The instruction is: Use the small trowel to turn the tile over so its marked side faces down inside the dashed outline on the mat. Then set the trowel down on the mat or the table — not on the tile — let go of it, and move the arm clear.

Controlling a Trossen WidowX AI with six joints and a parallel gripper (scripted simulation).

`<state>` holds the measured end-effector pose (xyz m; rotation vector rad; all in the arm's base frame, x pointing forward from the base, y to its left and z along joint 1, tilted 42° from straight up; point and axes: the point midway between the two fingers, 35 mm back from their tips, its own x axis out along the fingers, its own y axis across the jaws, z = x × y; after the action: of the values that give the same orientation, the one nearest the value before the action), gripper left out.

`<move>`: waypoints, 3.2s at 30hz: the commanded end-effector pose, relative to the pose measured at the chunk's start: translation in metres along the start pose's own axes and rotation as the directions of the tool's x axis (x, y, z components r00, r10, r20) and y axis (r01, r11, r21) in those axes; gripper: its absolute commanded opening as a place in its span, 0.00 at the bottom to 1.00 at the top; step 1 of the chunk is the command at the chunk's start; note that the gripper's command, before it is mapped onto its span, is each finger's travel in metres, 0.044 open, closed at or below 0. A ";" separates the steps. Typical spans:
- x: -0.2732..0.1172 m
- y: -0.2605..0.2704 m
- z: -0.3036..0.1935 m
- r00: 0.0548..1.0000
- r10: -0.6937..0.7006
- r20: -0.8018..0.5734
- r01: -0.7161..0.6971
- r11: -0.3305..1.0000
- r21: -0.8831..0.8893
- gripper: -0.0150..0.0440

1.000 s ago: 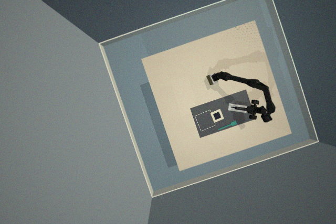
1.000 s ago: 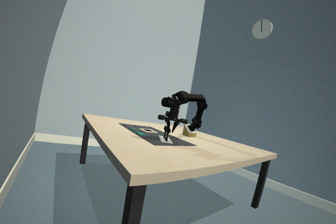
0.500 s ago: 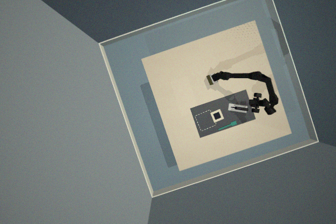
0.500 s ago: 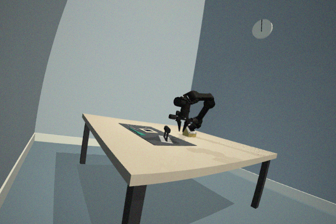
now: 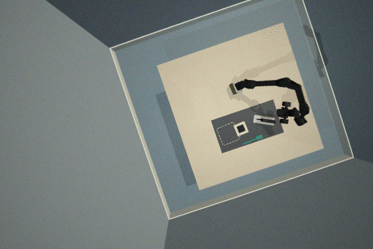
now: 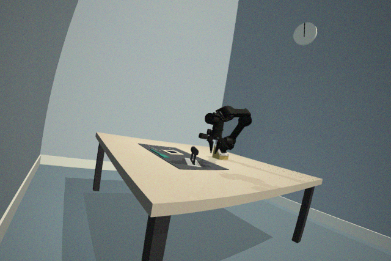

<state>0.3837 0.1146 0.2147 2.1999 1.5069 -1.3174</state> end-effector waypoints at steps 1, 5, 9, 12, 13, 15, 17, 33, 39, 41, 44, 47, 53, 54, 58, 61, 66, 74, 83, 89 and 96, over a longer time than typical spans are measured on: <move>0.000 0.000 0.000 1.000 0.000 0.000 0.000 1.000 0.000 0.42; 0.000 0.000 0.000 1.000 0.000 0.000 0.000 1.000 0.000 0.25; 0.000 0.000 0.000 1.000 0.000 0.000 0.000 1.000 0.000 0.25; 0.000 0.000 0.000 1.000 0.000 0.000 0.000 1.000 0.000 0.25; 0.000 0.000 0.000 1.000 0.000 0.000 0.000 1.000 0.000 0.25; 0.000 0.000 0.000 1.000 0.000 0.000 0.000 1.000 0.000 0.25; 0.000 0.000 0.000 1.000 0.000 0.000 0.000 1.000 0.000 0.25; 0.000 0.000 0.000 1.000 0.000 0.000 0.000 1.000 0.000 0.42; 0.000 0.000 0.000 1.000 0.000 0.000 0.000 1.000 0.000 0.42; 0.000 0.000 0.000 1.000 0.000 0.000 0.000 1.000 0.000 0.42; 0.000 0.000 0.000 1.000 0.000 0.000 0.000 1.000 0.000 0.42; 0.000 0.000 0.000 1.000 0.000 0.000 0.000 1.000 0.000 0.33; 0.000 0.000 0.000 1.000 0.000 0.000 0.000 1.000 0.000 0.25; 0.000 0.000 0.000 1.000 0.000 0.000 0.000 1.000 0.000 0.25; 0.000 0.000 0.000 1.000 0.000 0.000 0.000 1.000 0.000 0.25; 0.000 0.000 0.000 1.000 0.000 0.000 0.000 1.000 0.000 0.25; 0.000 0.000 0.000 1.000 0.000 0.000 0.000 1.000 0.000 0.39; -0.001 0.005 0.003 1.000 0.001 0.002 -0.001 0.988 -0.155 0.71; -0.003 0.015 0.011 1.000 0.003 0.006 -0.001 0.894 -0.448 0.71; -0.005 0.022 0.016 1.000 0.005 0.008 0.001 0.784 -0.621 0.71; -0.007 0.030 0.022 1.000 0.006 0.010 0.005 0.612 -0.791 0.71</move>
<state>0.3936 0.0874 0.2007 1.6536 1.6304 -0.5413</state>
